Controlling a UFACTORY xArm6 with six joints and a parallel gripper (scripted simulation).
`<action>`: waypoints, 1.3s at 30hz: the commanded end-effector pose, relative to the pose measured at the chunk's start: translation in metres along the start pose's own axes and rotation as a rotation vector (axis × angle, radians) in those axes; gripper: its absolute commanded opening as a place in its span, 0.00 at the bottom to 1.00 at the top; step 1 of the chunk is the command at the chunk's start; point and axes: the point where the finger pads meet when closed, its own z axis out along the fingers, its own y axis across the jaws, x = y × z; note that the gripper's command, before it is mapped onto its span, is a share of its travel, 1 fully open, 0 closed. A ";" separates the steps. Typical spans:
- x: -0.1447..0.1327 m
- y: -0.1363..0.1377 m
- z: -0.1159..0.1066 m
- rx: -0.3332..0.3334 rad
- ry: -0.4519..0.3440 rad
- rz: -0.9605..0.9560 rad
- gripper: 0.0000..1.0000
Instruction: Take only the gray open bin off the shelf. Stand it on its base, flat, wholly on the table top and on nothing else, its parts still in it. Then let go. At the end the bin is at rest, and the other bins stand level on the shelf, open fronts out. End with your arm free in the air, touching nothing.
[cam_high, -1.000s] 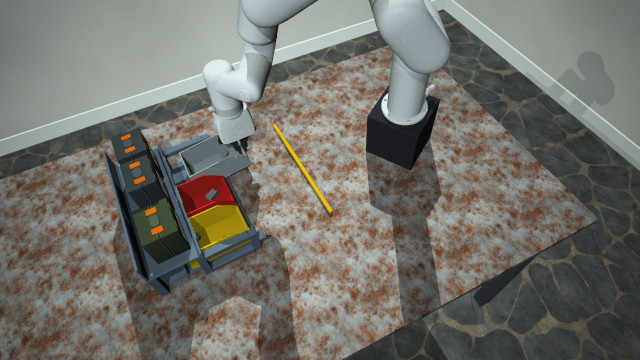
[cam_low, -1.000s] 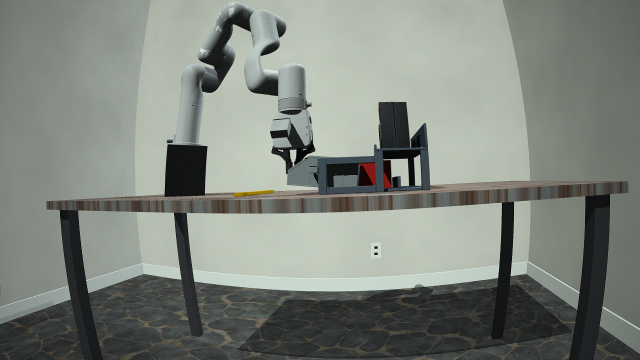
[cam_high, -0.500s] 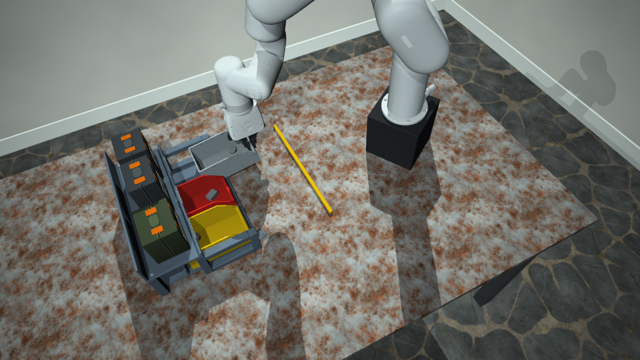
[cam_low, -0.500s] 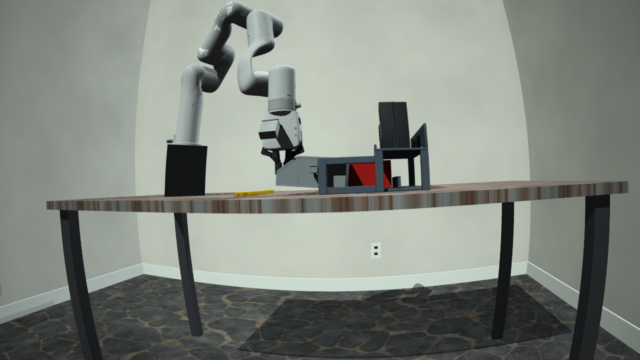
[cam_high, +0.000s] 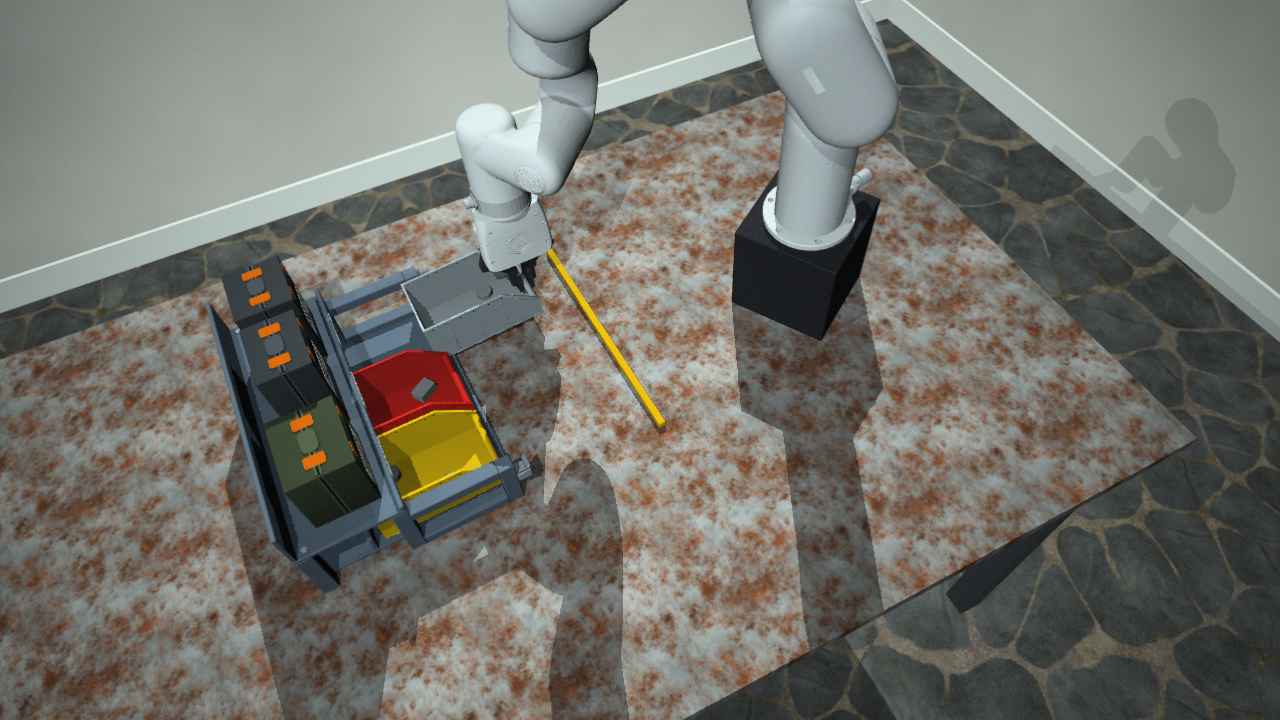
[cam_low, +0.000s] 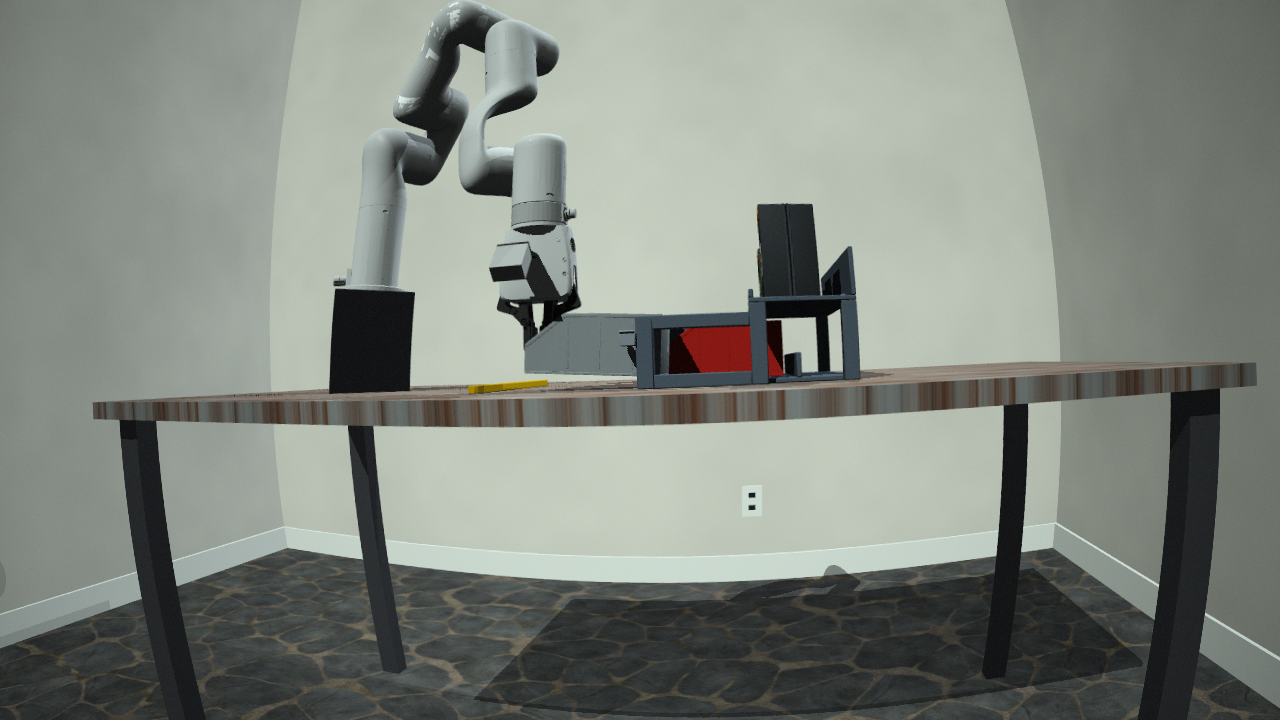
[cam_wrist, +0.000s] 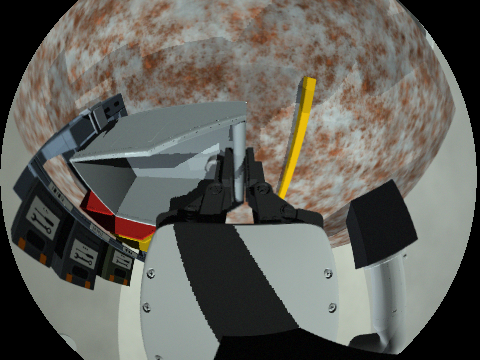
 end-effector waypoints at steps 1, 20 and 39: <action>0.001 0.008 -0.002 0.016 -0.002 -0.002 0.00; 0.001 0.005 -0.002 0.016 -0.002 -0.002 0.00; 0.001 0.005 0.006 0.016 -0.002 -0.002 0.00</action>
